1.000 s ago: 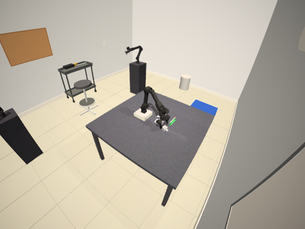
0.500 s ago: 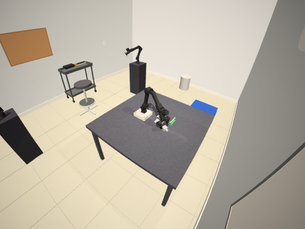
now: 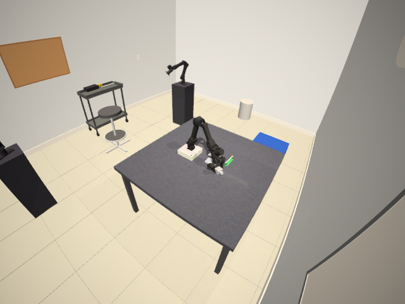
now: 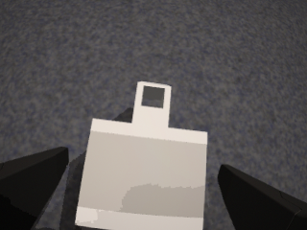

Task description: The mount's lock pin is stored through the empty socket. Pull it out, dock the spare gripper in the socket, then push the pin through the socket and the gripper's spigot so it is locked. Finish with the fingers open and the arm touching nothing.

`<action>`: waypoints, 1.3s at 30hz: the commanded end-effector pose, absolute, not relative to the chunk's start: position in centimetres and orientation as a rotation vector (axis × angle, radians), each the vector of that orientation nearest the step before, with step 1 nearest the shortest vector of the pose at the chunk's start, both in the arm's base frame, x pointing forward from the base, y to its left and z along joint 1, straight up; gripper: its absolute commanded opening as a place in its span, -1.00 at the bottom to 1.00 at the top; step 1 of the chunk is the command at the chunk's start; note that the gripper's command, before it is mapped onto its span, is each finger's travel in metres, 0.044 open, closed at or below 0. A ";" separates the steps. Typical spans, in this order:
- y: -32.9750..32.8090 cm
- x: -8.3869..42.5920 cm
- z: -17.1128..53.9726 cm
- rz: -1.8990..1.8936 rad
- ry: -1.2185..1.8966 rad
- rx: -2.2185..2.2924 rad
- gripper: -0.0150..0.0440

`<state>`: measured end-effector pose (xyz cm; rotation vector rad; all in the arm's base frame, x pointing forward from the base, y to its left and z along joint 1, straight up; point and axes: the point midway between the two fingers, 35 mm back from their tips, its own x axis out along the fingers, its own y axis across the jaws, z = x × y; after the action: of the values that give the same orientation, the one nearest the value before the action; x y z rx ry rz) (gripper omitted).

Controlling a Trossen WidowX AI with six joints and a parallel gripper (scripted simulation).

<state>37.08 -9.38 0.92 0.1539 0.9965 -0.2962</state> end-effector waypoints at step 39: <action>-9.4 37.2 2.4 -0.296 1.012 0.161 -0.49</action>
<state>36.41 -9.22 0.22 0.1599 1.0453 -0.2940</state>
